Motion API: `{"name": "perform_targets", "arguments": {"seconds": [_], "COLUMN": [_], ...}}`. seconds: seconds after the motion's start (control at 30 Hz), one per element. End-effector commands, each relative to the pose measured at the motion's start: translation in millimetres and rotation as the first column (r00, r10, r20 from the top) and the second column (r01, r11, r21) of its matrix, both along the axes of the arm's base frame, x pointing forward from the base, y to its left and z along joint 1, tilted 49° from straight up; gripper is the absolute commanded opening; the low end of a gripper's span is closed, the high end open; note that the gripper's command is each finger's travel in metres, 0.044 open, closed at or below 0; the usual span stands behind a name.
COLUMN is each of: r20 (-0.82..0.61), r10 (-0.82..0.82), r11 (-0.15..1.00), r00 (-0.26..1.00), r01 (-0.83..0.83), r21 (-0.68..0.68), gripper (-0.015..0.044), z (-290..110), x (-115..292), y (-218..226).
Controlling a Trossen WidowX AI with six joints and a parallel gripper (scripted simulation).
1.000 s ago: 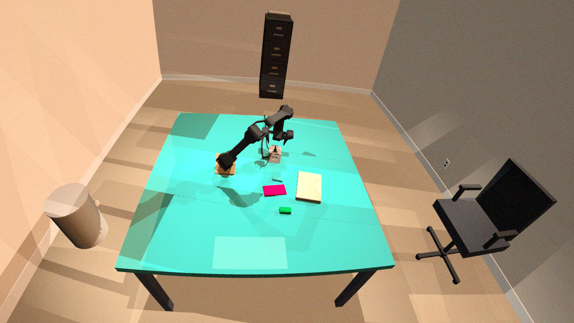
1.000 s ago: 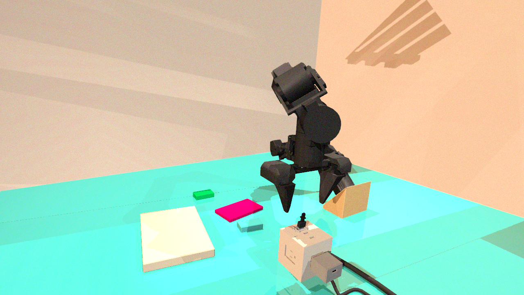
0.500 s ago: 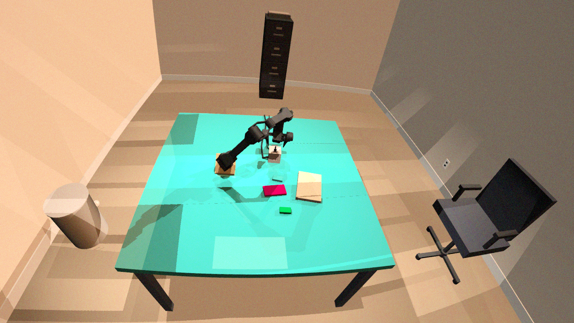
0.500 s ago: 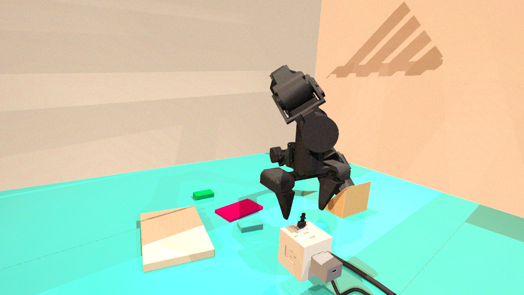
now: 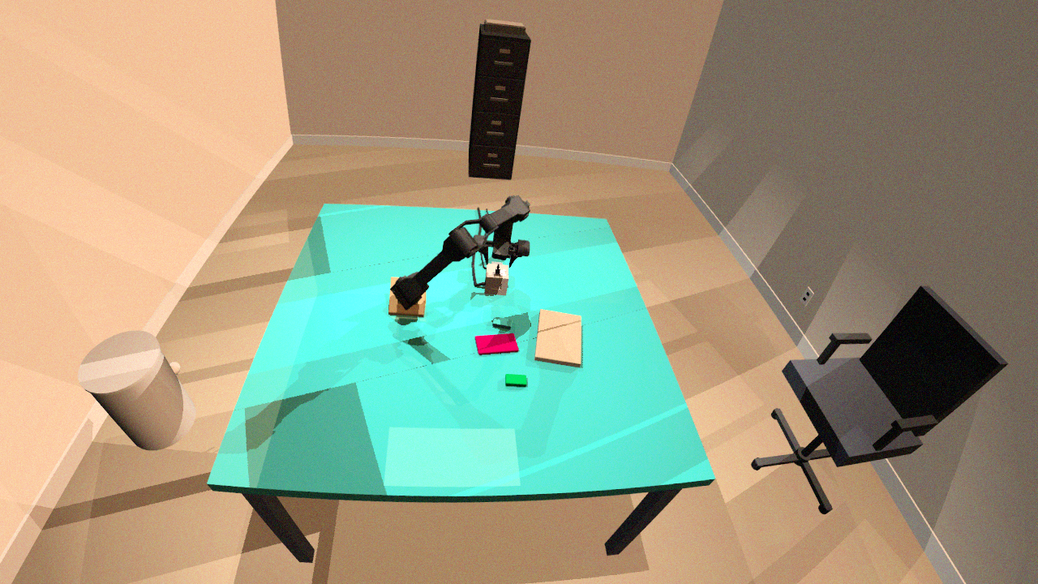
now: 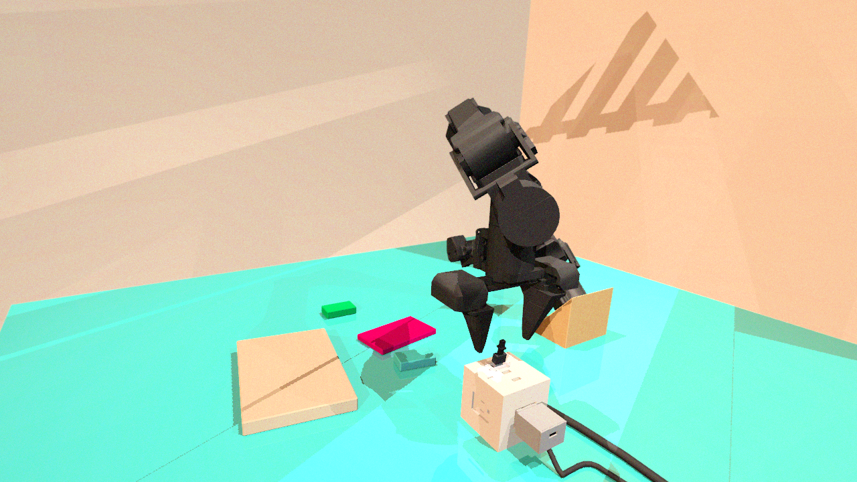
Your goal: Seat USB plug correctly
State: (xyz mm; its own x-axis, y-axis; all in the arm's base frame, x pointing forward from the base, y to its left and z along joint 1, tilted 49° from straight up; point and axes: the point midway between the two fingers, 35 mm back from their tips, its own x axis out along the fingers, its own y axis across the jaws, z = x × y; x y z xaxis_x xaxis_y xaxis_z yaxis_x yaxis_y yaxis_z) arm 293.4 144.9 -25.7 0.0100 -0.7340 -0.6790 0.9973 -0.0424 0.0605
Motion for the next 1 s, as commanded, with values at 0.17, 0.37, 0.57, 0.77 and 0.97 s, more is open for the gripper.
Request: {"name": "perform_targets", "arguments": {"seconds": [0.17,0.37,0.57,0.77,0.97], "r20": [0.001,0.001,0.001,0.001,0.001], "r10": [0.0,0.0,0.0,0.0,0.0], "r11": [1.0,1.0,1.0,1.0,1.0], "r00": [1.0,1.0,1.0,1.0,1.0], "r01": [0.0,0.0,0.0,0.0,0.0], "r21": [0.0,0.0,0.0,0.0,0.0], "gripper": [0.0125,0.0,0.0,0.0,0.0], "z": [0.1,0.1,0.1,0.1,0.2], "x": [0.2,0.2,0.2,0.2,0.2], "y": [0.2,0.2,0.2,0.2,0.2]}}
